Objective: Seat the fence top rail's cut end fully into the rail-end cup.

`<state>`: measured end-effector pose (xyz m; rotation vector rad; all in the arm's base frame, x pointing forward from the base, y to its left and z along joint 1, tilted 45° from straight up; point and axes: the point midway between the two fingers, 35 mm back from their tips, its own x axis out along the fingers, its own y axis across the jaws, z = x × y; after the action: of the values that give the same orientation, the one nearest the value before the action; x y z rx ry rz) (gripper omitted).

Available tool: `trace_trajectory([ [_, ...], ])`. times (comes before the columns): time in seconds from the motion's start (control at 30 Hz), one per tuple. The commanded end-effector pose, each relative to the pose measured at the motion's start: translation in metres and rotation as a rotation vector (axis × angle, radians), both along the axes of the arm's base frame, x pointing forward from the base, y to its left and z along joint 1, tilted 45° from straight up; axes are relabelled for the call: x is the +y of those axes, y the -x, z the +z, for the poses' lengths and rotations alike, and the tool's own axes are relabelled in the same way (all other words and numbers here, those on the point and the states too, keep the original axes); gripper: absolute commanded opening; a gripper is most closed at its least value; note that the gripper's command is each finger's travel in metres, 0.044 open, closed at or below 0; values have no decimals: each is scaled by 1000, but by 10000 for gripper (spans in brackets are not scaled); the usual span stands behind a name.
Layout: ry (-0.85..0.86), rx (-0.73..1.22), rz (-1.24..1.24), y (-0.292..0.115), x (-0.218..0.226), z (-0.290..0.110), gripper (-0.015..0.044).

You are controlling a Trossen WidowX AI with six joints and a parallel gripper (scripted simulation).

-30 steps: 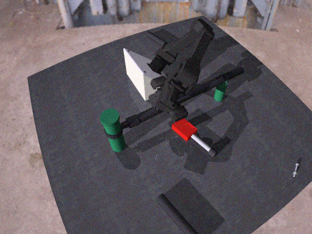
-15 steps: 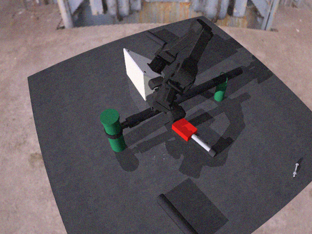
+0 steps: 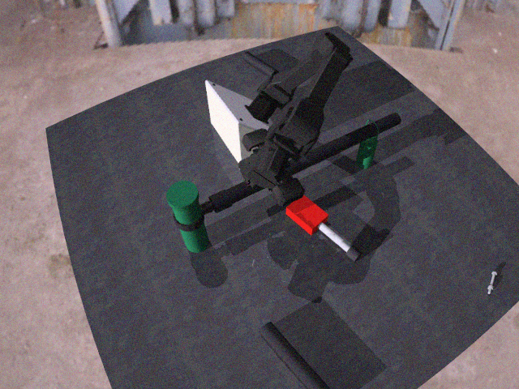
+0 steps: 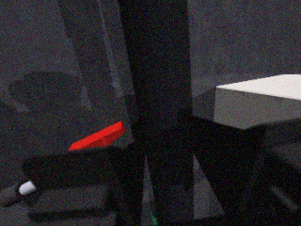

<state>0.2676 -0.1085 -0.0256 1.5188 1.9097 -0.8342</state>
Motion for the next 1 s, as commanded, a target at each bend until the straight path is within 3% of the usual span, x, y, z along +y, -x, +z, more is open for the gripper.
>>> trace_trajectory([
  [0.0, 19, -5, -14, -2, -9, 0, 0],
  [0.47, -1, 1, 0, 0, -3, -3, 0],
  [0.8, -1, 1, 0, 0, -3, -1, 263],
  [0.97, -1, 1, 1, 0, -4, 18, 394],
])
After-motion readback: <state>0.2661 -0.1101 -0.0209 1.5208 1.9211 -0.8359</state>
